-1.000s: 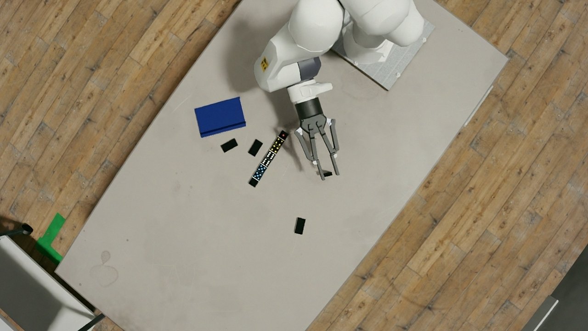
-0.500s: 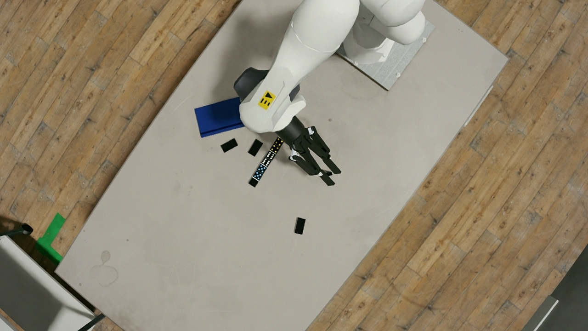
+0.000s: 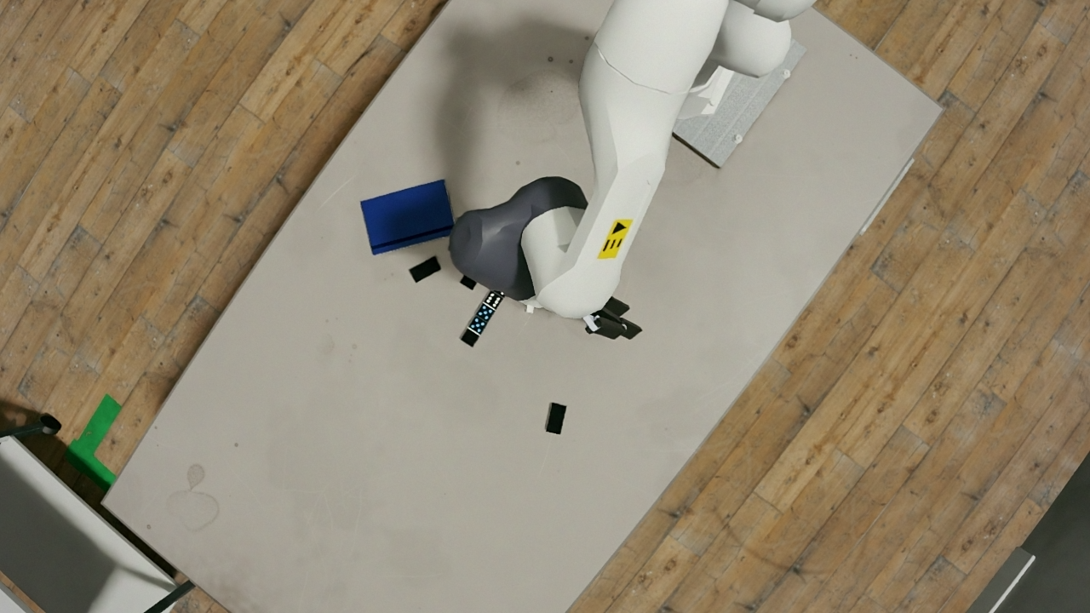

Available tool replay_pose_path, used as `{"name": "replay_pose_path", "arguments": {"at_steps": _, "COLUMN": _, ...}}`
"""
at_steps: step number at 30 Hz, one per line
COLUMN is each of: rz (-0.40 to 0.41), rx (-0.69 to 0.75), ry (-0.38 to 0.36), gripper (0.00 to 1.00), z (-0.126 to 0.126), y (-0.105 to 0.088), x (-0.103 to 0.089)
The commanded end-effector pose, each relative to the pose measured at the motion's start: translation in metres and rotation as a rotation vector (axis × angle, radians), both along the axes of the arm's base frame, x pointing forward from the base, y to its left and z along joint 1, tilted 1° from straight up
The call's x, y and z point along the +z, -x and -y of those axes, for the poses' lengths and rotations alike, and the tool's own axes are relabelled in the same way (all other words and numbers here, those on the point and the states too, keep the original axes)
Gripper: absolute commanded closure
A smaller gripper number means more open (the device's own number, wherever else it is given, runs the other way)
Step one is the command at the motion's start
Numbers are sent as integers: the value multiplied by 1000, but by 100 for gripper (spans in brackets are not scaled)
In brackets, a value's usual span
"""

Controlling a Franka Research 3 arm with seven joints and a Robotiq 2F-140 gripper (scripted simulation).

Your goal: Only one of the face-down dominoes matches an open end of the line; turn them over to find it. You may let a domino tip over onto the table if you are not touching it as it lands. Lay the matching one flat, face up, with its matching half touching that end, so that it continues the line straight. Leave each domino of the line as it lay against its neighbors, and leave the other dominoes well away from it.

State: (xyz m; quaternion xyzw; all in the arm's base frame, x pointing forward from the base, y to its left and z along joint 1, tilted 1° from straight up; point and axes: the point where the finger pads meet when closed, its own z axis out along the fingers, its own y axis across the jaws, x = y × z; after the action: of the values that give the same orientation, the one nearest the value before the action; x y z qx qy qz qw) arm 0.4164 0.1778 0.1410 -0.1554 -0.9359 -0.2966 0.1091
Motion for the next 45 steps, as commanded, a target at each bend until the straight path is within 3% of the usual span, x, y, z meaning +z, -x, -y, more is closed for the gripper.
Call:
{"name": "replay_pose_path", "arguments": {"at_steps": 1, "rz": 110, "rx": 138, "ry": 131, "gripper": 66, "z": 11, "y": -4, "x": -8}}
{"name": "replay_pose_path", "arguments": {"at_steps": 2, "rz": 110, "rx": 138, "ry": 131, "gripper": 66, "z": 11, "y": -4, "x": -8}}
{"name": "replay_pose_path", "arguments": {"at_steps": 3, "rz": 176, "rx": 243, "ry": 208, "gripper": 66, "z": 11, "y": -4, "x": -8}}
{"name": "replay_pose_path", "arguments": {"at_steps": 13, "rz": 465, "rx": 628, "ry": 557, "gripper": 66, "z": 11, "y": -4, "x": -7}}
{"name": "replay_pose_path", "arguments": {"at_steps": 45, "rz": 465, "rx": 628, "ry": 557, "gripper": 66, "z": 11, "y": -4, "x": -7}}
